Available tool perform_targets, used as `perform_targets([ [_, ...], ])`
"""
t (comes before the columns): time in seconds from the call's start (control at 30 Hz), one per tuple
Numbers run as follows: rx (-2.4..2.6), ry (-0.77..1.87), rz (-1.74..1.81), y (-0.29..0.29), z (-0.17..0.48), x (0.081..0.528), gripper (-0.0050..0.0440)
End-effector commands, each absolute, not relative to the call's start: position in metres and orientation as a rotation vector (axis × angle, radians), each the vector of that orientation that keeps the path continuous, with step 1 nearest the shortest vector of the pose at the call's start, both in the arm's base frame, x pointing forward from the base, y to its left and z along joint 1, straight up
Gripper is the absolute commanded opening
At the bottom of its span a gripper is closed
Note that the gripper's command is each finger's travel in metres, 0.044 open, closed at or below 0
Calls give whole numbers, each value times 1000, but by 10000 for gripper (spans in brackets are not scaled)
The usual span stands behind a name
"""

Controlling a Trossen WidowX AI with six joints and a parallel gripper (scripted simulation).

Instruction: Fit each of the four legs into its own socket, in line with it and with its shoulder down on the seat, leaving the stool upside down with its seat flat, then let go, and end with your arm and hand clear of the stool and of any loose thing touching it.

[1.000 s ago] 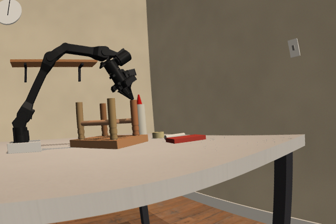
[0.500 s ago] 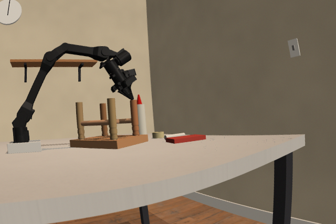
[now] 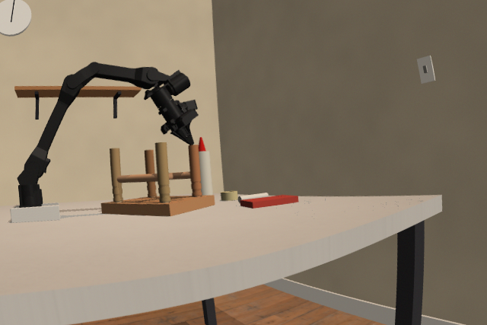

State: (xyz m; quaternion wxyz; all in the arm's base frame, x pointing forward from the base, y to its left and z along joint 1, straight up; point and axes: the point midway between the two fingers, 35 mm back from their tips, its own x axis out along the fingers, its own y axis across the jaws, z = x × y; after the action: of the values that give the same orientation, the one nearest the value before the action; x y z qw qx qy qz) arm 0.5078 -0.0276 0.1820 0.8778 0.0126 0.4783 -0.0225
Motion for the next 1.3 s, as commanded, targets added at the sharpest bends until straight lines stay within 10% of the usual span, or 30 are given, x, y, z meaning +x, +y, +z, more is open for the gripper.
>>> perform_targets([
  [0.0, 30, 1053, -47, -27, 158, 506, 0],
  [1.27, 26, 999, -47, -28, 211, 508, 0],
])
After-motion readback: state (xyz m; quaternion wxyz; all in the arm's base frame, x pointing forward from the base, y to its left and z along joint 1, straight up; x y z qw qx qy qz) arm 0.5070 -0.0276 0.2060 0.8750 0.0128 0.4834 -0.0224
